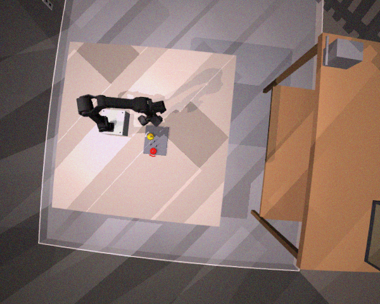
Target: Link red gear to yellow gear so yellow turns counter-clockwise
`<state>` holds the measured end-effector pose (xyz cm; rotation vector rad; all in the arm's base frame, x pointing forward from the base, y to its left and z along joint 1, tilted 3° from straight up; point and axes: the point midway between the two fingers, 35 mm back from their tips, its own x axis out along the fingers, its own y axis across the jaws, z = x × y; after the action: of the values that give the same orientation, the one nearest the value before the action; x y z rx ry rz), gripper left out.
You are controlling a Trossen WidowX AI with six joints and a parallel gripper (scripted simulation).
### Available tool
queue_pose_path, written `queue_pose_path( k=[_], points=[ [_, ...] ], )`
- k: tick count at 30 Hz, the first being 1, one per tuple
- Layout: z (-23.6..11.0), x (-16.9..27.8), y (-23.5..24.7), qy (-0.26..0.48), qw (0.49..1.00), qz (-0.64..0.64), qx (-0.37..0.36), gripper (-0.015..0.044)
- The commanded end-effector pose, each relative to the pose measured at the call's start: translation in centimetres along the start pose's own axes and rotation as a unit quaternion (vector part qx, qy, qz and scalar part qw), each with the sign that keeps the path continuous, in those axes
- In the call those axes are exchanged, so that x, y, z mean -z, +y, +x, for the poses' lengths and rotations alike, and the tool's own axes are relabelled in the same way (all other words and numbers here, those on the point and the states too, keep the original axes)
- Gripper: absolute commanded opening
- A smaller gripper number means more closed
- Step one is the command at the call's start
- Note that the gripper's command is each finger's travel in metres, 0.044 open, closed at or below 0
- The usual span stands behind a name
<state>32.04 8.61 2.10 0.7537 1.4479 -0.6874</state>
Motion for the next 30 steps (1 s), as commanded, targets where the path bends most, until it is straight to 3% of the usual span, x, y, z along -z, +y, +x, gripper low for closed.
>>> queue_pose_path(
  k=[1, 30],
  points=[
    [0.2, 0.3, 0.0, 0.009, 1.0, 0.02, 0.016, 0.044],
    [4.3, 0.2, -0.4, 0.009, 1.0, 0.02, 0.016, 0.044]
  ],
)
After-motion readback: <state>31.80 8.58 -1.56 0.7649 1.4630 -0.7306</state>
